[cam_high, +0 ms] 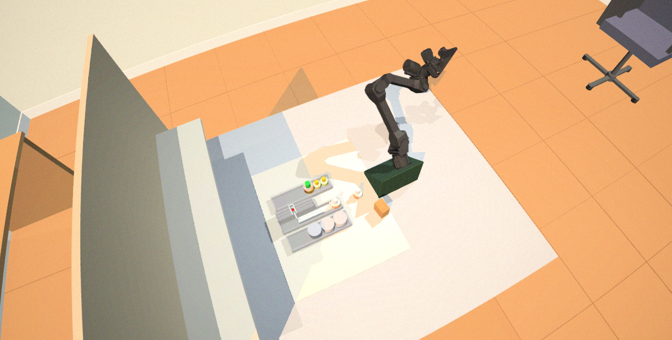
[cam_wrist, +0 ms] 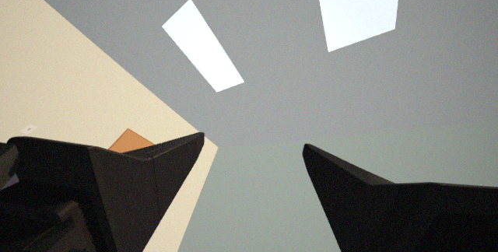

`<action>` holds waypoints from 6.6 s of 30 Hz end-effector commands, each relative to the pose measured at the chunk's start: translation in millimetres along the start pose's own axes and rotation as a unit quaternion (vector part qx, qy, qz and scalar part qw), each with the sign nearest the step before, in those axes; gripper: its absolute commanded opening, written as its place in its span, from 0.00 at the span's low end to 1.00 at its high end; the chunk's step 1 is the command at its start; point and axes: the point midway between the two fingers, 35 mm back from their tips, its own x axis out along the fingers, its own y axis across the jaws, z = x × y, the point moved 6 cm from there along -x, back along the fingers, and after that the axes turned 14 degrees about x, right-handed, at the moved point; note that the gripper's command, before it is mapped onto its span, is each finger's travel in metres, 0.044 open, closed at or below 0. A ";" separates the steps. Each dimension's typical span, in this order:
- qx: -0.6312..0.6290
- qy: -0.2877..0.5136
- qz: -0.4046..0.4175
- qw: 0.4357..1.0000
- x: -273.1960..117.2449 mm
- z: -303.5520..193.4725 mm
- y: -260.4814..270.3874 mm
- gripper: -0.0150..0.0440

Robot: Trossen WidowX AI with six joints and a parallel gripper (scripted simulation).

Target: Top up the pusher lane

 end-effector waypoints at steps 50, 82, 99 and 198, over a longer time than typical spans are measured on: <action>0.056 0.380 0.786 0.484 -486.0 153.3 -85.3 1.00; -0.210 0.125 0.965 -0.099 -392.8 161.1 -510.5 1.00; -0.279 -0.241 0.925 -0.092 -265.4 43.8 -543.7 1.00; -0.276 -0.251 0.923 -0.094 -323.3 62.9 -588.6 0.25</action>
